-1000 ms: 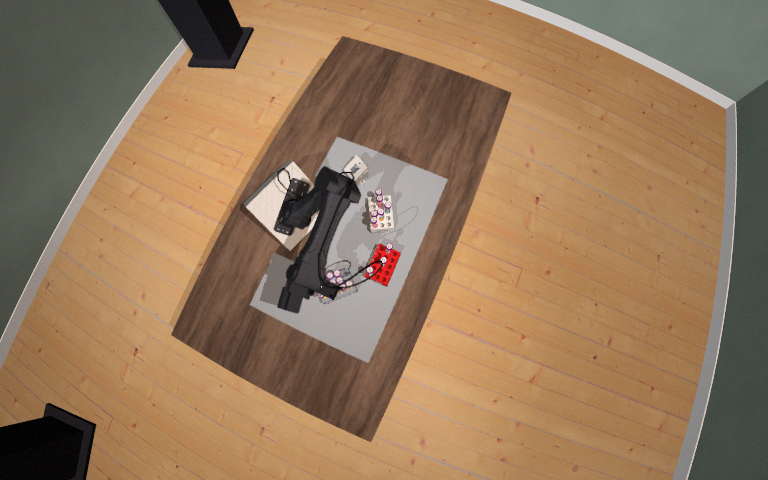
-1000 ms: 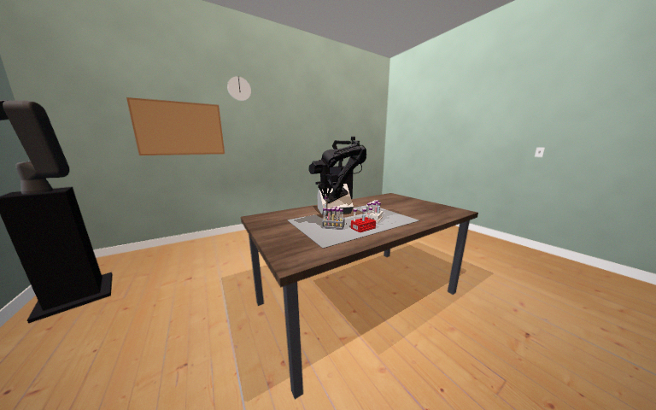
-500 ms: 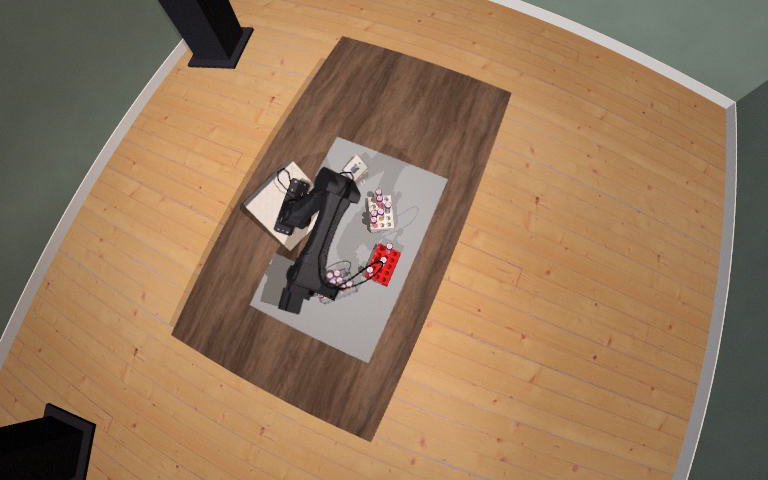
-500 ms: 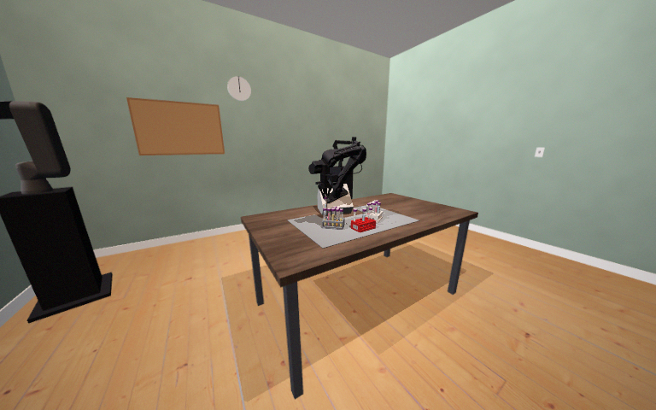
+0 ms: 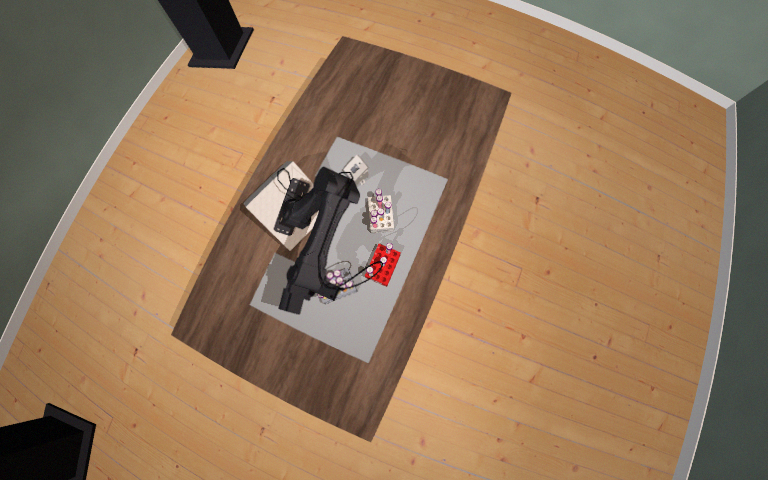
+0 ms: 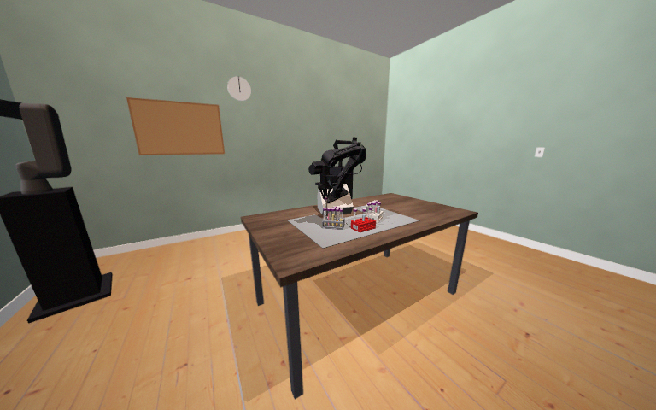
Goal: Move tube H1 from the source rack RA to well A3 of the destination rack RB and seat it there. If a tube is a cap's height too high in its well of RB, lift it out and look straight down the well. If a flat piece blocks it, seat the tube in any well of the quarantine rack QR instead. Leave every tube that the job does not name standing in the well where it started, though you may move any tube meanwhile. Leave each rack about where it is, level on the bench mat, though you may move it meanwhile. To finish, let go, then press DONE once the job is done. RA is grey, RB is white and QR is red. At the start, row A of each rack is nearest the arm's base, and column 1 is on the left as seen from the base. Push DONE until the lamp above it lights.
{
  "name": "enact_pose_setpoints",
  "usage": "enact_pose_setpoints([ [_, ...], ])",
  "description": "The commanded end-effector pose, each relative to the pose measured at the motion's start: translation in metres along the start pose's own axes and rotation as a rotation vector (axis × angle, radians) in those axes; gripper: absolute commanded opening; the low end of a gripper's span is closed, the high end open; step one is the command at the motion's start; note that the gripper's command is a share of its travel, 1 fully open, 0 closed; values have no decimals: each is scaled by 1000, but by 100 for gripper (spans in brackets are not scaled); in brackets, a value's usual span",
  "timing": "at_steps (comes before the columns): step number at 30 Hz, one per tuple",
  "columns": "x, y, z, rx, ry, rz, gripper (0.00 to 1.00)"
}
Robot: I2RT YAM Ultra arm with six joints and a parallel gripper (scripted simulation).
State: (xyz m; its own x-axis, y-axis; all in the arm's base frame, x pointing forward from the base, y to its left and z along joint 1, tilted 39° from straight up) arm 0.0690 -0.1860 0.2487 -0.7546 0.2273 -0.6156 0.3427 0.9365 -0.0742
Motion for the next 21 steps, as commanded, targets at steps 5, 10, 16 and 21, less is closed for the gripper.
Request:
enact_pose_setpoints([
  [5,-2,3,-2,25,-15,-4,0],
  [10,1,3,2,20,-11,1,0],
  [16,-4,2,-1,33,-20,-11,0],
  [21,-3,3,2,28,-16,-13,0],
])
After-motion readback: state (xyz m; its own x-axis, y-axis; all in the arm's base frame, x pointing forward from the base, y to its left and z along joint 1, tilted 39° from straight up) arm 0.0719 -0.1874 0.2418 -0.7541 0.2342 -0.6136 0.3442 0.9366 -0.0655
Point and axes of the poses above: the point where the finger pads meet when closed, its own z axis out along the fingers, its own y axis across the jaws, x = y × z, the point moved 5 cm from there along -z, back along the fingers, and after that the axes turned 13 degrees about z, right-handed, at the moved point
